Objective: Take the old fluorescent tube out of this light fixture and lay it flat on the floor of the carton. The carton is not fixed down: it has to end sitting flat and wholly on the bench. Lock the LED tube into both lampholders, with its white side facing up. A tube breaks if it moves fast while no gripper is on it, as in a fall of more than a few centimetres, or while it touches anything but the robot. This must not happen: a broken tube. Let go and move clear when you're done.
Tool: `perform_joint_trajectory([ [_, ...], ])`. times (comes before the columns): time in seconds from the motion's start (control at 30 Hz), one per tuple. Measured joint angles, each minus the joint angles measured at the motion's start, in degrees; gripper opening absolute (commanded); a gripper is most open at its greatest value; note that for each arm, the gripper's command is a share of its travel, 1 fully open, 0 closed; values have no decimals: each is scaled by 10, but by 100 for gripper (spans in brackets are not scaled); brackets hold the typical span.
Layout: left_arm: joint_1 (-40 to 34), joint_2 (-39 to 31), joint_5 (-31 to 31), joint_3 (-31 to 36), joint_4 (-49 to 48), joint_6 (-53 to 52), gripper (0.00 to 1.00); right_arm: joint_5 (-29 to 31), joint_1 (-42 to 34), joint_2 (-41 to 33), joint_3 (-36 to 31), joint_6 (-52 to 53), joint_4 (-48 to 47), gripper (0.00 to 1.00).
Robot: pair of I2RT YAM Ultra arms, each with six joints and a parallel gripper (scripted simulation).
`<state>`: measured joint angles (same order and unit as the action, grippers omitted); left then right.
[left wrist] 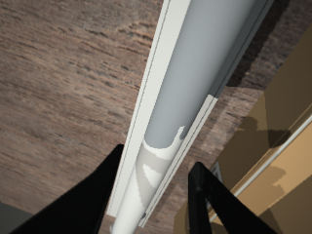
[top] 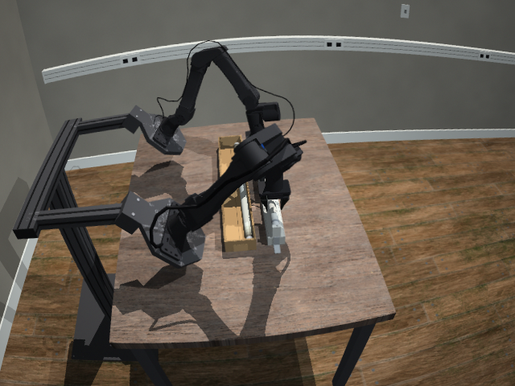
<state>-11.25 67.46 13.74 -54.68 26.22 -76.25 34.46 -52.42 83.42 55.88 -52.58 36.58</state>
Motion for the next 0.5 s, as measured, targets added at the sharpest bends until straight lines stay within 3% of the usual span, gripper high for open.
perform_joint_trajectory([
  [0.47, 12, 41, -9, 6, -47, -7, 49, -11, 26, 27, -19, -28, -59, 49],
  [0.5, 12, 41, -9, 7, -47, -7, 11, -11, 26, 27, -19, -29, -60, 49],
])
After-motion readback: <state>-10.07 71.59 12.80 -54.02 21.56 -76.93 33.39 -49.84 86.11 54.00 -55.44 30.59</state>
